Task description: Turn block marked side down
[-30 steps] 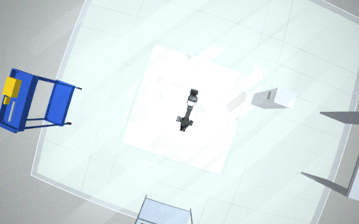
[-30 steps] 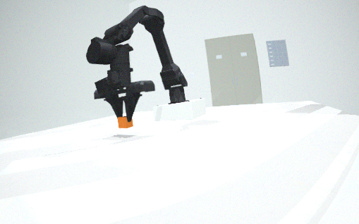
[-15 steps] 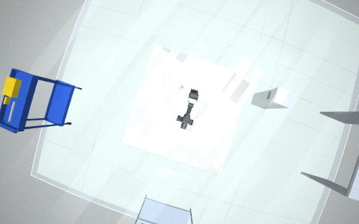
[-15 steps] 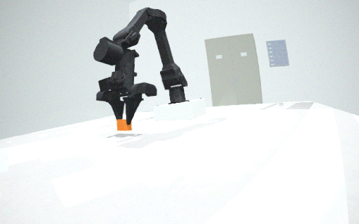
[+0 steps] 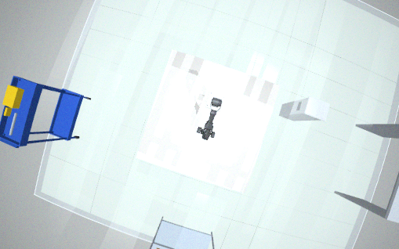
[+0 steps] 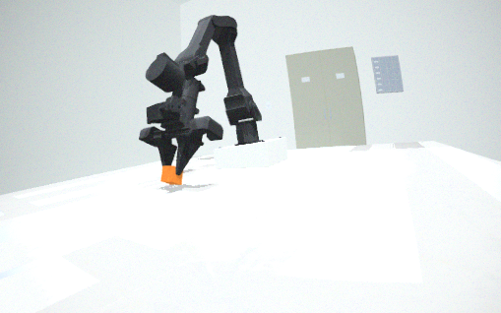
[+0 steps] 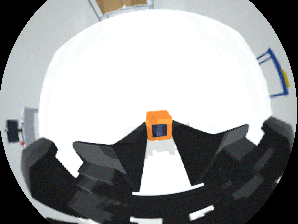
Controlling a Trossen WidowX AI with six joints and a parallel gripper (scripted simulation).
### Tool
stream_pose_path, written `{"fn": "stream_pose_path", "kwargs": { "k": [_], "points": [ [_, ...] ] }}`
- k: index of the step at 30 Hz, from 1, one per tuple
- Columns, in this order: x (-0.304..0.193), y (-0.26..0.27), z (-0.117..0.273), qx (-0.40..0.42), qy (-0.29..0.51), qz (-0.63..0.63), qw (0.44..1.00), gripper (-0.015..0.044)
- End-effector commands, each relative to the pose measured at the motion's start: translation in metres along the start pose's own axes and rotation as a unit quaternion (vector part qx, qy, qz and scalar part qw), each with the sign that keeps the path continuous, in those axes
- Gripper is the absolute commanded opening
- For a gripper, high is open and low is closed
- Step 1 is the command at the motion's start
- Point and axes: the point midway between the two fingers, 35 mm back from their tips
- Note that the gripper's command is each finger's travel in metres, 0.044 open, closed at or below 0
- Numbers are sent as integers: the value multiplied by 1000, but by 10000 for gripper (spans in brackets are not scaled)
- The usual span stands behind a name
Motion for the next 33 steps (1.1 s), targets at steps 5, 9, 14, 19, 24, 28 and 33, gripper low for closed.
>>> {"fn": "stream_pose_path", "kwargs": {
  "k": [5, 9, 14, 19, 24, 28, 33],
  "points": [
    [-1, -1, 6, 0, -57, 3, 998, 0],
    [-1, -1, 6, 0, -57, 3, 998, 0],
    [0, 0, -4, 1, -81, 3, 997, 0],
    [0, 0, -16, 2, -115, 2, 993, 0],
    [0, 0, -25, 3, -149, 2, 989, 0],
    [-2, 1, -29, 4, -176, 2, 984, 0],
    [-5, 0, -32, 4, -209, 2, 978, 0]
  ]
}}
Point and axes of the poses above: the point midway between the two fingers, 35 mm back from their tips, its own z axis back along the fingers, its own y axis across the jaws, x = y × z, and after that the axes turned 1 degree about -z, right-handed
